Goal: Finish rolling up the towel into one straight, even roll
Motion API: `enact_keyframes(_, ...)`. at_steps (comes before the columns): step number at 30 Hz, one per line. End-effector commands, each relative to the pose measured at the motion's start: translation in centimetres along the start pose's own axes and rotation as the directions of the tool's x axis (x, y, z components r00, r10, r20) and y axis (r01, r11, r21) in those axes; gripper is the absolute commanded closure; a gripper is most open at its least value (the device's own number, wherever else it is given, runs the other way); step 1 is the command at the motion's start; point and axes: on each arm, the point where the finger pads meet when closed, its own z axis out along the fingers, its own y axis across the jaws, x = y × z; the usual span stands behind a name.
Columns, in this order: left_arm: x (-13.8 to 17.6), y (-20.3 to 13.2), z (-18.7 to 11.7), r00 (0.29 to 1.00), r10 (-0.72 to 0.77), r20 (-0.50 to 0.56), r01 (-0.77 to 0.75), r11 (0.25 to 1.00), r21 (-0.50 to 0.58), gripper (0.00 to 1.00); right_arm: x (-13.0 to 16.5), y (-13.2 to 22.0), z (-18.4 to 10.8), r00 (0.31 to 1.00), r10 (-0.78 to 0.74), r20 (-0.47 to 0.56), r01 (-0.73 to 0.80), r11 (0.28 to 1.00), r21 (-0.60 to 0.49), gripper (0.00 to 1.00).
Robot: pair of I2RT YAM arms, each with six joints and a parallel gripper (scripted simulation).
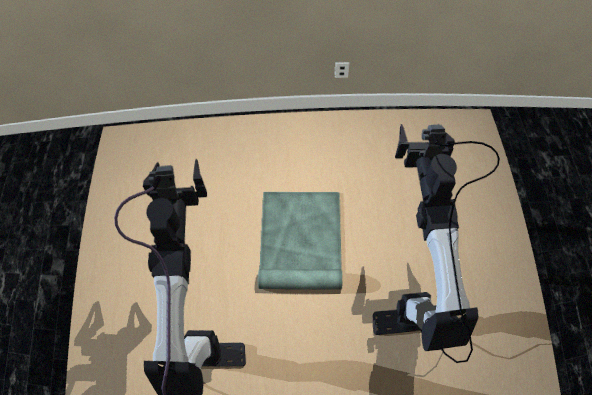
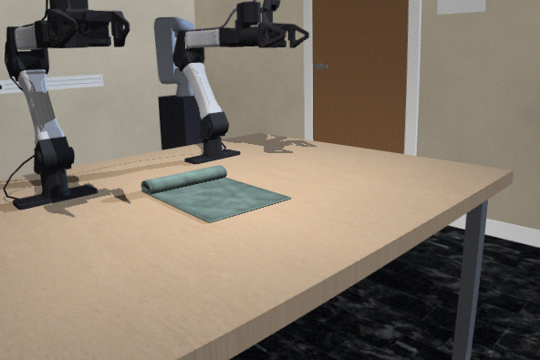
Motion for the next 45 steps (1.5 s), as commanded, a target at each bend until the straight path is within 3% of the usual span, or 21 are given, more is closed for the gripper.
enact_keyframes(1,-0.8,0.0,-0.2,1.0,-0.001,0.022,0.001,1.0,0.001,0.0,-0.7,0.0,-0.2,1.0,-0.001,0.018,0.001,1.0,0.001,0.0)
enact_keyframes(17,-0.8,0.0,-0.2,1.0,-0.001,0.022,0.001,1.0,0.001,0.0,-0.7,0.0,-0.2,1.0,-0.001,0.018,0.001,1.0,0.001,0.0)
enact_keyframes(23,0.9,-0.5,-0.4,1.0,0.027,-0.01,-0.026,0.999,0.038,0.01,0.9,0.6,-0.7,1.0,-0.026,-0.011,0.025,0.999,-0.035,0.01)
enact_keyframes(35,5.5,-3.3,-2.7,0.984,0.171,-0.042,-0.157,0.958,0.241,0.01,5.5,3.9,-4.1,0.985,-0.165,-0.054,0.149,0.963,-0.223,0.01)
enact_keyframes(45,12.5,-7.5,-6.1,0.921,0.389,-0.033,-0.314,0.787,0.532,0.02,12.6,8.8,-9.4,0.923,-0.38,-0.066,0.299,0.814,-0.497,0.02)
